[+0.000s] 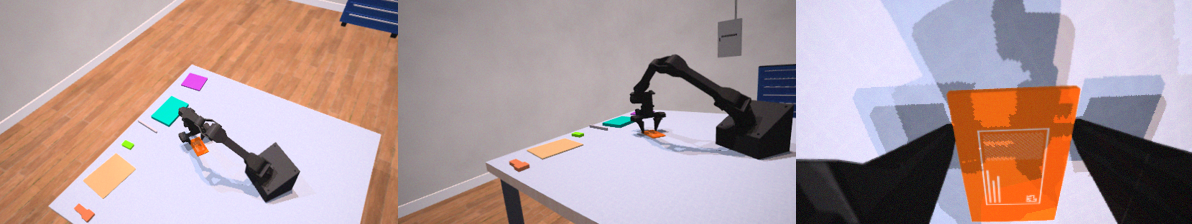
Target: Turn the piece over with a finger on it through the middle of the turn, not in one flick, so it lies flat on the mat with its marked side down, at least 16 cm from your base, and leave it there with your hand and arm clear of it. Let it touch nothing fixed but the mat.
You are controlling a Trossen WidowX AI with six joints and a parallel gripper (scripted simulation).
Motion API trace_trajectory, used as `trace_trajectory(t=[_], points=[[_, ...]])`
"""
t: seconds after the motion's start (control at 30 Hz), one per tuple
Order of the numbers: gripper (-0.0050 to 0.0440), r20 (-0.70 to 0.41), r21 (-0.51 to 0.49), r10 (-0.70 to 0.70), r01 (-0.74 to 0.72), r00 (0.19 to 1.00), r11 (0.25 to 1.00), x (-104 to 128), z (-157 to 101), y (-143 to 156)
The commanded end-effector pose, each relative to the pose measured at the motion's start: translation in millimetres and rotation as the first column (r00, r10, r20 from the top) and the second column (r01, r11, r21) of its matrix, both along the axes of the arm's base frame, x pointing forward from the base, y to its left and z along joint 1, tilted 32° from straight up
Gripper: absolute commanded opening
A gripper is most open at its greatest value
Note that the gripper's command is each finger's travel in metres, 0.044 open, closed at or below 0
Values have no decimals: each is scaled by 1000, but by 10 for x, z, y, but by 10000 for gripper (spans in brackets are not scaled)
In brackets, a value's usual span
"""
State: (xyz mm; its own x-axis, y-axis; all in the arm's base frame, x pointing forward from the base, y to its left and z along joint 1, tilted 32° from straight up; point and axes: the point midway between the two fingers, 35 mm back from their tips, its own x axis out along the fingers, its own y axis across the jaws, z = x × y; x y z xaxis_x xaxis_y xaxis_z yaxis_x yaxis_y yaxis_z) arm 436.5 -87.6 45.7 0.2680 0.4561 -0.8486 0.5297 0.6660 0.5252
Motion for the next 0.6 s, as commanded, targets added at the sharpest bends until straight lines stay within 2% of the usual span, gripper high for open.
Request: trace_trajectory(t=[0.0, 0.33, 0.57], points=[[0, 1, 0, 0, 0, 1000, 1000, 3, 2, -2], [0, 1, 0, 0, 0, 1000, 1000, 3, 2, -2], [0, -3, 1, -5, 5, 1000, 1000, -105, 255, -129]])
